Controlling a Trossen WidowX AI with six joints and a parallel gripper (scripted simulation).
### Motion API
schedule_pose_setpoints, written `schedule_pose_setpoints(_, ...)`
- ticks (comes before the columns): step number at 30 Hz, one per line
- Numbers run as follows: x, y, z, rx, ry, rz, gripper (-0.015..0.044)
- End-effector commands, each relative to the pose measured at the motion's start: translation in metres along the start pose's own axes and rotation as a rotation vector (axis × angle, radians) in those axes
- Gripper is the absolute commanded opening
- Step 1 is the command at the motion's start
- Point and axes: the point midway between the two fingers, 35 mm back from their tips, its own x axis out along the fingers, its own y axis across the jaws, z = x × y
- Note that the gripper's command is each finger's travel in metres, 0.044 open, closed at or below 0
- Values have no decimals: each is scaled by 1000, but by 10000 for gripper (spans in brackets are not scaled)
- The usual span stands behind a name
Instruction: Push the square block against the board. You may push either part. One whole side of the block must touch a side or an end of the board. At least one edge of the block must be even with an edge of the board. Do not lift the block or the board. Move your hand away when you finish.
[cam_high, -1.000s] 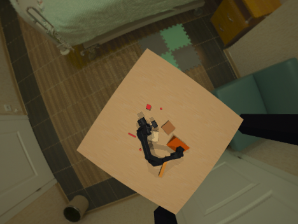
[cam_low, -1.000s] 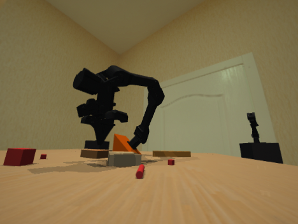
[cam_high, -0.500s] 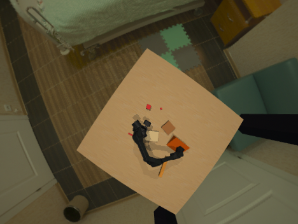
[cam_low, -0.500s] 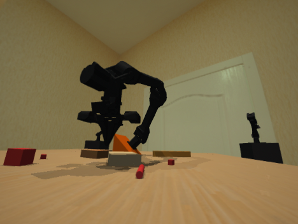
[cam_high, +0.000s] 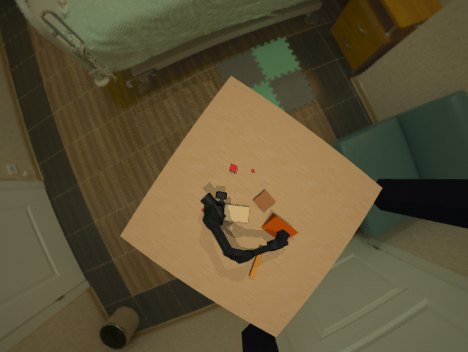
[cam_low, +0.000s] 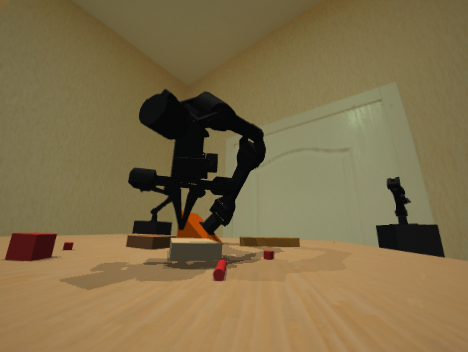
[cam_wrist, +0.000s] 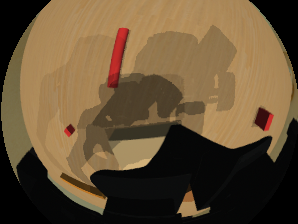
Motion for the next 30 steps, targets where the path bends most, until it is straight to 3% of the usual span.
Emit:
schedule_pose_setpoints(1,-4,2,3,-27,-12,-4,0)
schedule_pose_setpoints(8,50,2,4,-27,-14,-2,0)
schedule_pose_setpoints(30,50,0,-7,-27,-13,-3,0)
